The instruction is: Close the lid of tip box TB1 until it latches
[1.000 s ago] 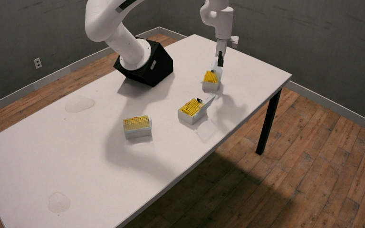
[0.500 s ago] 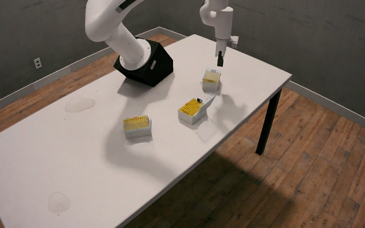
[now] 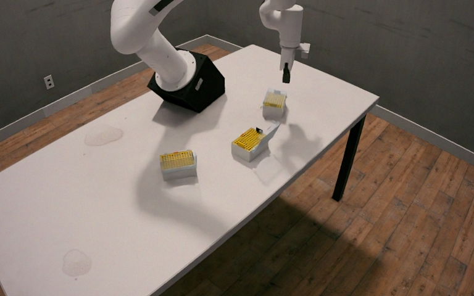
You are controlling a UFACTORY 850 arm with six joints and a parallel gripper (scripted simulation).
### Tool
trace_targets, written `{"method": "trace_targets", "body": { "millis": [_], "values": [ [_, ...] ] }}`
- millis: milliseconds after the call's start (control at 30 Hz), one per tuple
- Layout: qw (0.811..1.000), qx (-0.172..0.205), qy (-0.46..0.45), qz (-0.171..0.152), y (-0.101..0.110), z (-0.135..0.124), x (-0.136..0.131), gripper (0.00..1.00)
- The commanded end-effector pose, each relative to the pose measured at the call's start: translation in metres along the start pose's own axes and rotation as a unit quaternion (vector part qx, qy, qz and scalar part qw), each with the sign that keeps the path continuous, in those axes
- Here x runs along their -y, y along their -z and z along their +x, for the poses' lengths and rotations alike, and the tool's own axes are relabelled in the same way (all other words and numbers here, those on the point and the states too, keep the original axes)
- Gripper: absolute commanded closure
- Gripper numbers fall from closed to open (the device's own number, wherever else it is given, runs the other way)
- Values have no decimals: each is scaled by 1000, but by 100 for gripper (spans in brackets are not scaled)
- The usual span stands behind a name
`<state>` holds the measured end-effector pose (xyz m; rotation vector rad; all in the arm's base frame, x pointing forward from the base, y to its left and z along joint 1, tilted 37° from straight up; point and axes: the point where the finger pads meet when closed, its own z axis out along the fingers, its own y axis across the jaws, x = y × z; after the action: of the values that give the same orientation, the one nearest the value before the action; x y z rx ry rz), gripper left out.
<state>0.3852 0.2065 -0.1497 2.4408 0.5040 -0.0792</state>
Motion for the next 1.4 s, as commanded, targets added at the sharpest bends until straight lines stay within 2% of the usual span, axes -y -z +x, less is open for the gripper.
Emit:
{"method": "trace_targets", "body": {
  "millis": [0,567,1367],
  "values": [
    [1000,-1,0,0,10,1,0,100],
    [1000,-1,0,0,39,1,0,100],
    [1000,-1,0,0,39,1,0,100]
  ]
}}
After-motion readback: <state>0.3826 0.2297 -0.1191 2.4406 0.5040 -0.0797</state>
